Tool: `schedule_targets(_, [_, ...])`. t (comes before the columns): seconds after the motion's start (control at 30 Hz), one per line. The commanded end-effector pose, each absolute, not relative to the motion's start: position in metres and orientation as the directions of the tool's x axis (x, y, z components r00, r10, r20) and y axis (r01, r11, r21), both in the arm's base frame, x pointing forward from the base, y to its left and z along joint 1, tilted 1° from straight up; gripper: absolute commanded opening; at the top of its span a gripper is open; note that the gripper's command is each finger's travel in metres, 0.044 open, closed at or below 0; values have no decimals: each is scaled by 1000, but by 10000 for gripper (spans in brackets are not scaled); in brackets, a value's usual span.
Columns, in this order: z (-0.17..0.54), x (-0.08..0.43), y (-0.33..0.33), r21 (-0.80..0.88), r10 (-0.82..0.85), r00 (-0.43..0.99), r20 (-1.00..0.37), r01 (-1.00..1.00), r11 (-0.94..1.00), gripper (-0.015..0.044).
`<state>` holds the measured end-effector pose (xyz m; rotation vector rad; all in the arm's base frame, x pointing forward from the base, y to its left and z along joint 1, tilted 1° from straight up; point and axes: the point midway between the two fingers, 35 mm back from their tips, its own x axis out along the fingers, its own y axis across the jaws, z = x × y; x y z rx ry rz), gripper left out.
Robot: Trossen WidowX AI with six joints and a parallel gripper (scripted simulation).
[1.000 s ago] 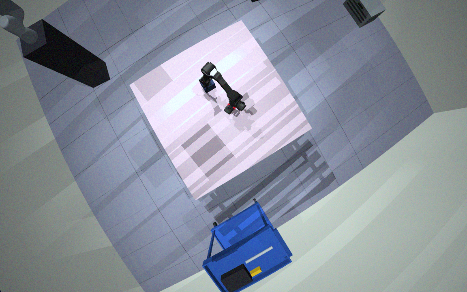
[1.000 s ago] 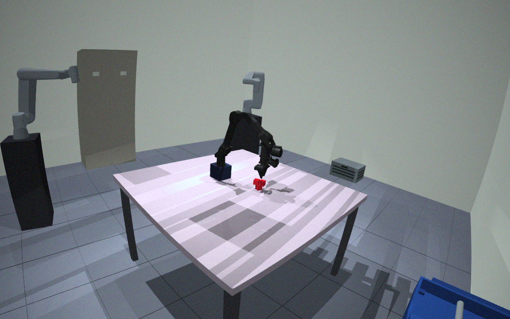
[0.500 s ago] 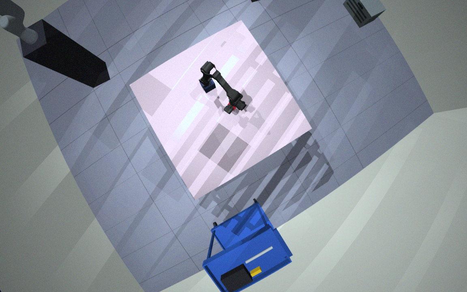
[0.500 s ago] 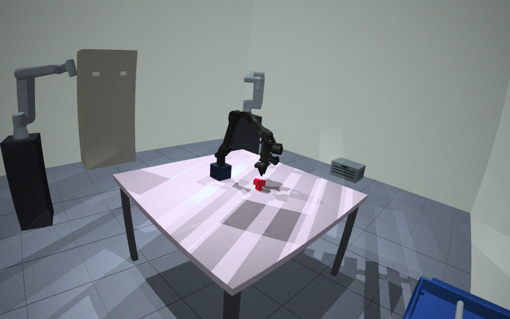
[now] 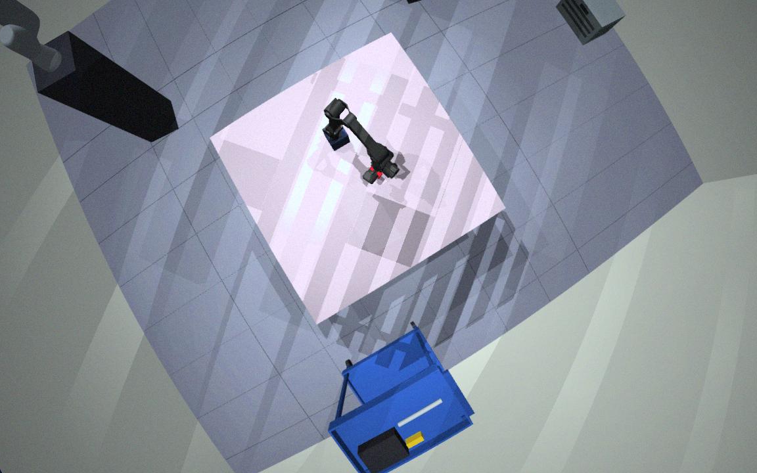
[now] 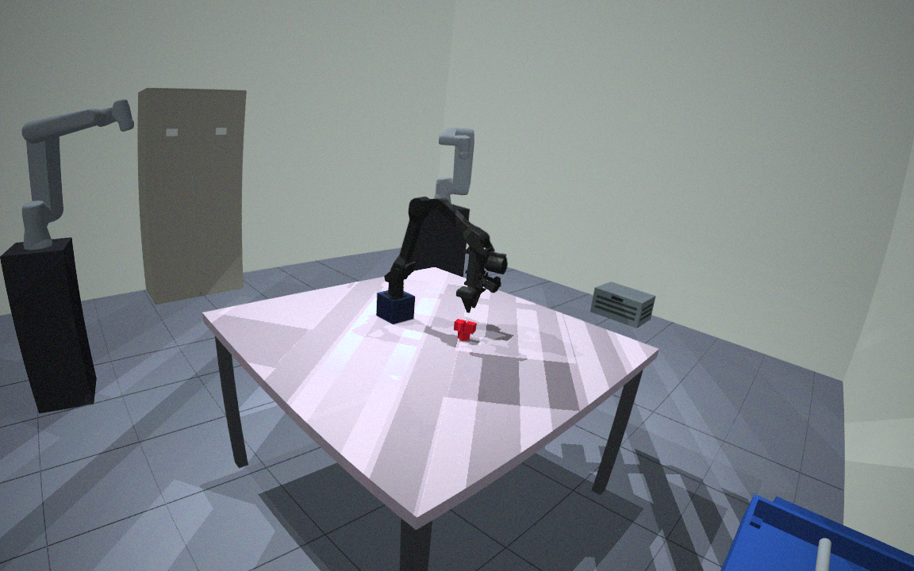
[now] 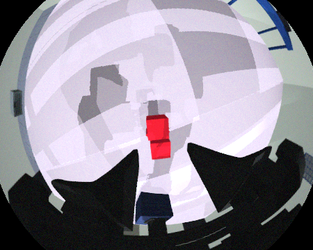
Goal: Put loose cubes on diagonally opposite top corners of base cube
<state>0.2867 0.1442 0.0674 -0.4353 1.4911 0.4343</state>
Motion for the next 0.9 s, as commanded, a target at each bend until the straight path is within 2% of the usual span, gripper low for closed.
schedule_targets(0.0, [73,288,145,-11,11,39,-999,-529,849,362])
schedule_targets(0.07, [74,288,145,-11,11,39,-999,-529,849,400])
schedule_targets(0.43, [76,285,146,-10,9,33,-999,-529,849,400])
schedule_targets(0.7, [77,213,233,0,17,26,-1000,-529,849,400])
schedule_targets(0.87, [77,204,240,1,17,25,-1000,-529,849,400])
